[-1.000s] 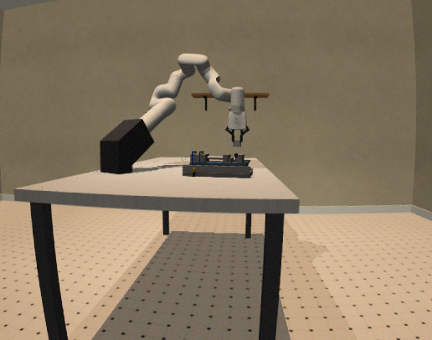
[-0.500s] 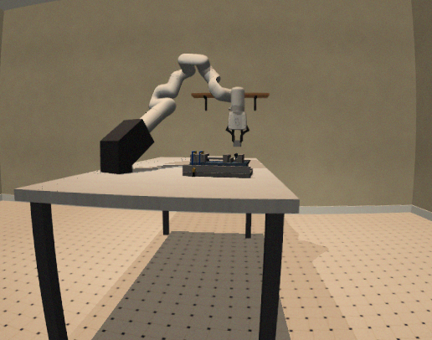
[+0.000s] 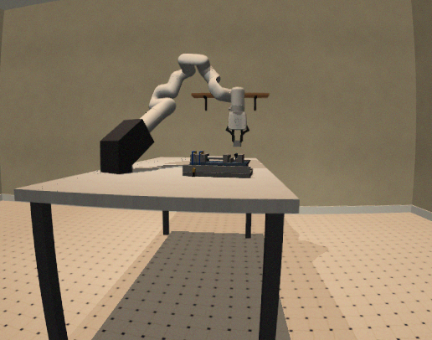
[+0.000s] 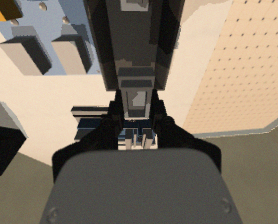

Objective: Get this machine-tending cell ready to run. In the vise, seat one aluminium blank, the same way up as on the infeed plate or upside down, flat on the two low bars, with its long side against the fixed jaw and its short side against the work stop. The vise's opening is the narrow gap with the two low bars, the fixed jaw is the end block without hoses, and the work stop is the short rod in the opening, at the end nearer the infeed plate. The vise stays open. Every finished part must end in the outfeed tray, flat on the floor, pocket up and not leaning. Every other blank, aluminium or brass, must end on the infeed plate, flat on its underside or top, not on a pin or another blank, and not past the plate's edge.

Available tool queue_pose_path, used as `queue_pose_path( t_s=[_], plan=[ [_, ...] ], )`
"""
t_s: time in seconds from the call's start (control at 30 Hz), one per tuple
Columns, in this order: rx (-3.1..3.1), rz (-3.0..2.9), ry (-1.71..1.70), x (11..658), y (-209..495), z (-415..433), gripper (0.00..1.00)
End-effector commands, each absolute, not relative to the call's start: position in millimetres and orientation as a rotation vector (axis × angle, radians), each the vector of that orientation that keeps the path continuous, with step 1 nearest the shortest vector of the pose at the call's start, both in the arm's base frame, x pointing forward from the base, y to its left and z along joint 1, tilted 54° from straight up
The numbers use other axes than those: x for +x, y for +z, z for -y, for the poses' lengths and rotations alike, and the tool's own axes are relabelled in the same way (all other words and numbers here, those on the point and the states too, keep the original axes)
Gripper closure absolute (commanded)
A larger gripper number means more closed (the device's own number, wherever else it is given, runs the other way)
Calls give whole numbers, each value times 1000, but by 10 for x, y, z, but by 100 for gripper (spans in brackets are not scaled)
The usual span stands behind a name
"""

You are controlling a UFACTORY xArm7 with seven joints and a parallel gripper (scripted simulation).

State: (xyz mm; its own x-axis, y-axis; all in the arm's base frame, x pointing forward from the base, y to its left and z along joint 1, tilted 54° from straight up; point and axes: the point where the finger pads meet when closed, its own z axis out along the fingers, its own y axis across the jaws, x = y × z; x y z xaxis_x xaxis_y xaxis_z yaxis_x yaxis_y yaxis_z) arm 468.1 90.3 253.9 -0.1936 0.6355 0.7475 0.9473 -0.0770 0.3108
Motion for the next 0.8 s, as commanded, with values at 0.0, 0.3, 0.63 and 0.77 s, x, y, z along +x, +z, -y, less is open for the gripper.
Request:
queue_pose_path(
  t_s=[0.0, 0.3, 0.63, 0.77],
  plan=[
    [-1708, 1834, -1167, 4693, 2544, -891, 100],
    [-1707, 1835, -1167, 4707, 2513, -933, 100],
    [-1707, 1835, -1167, 4734, 2451, -1013, 100],
    [-1707, 1835, -1167, 4751, 2412, -1065, 100]
  ],
)
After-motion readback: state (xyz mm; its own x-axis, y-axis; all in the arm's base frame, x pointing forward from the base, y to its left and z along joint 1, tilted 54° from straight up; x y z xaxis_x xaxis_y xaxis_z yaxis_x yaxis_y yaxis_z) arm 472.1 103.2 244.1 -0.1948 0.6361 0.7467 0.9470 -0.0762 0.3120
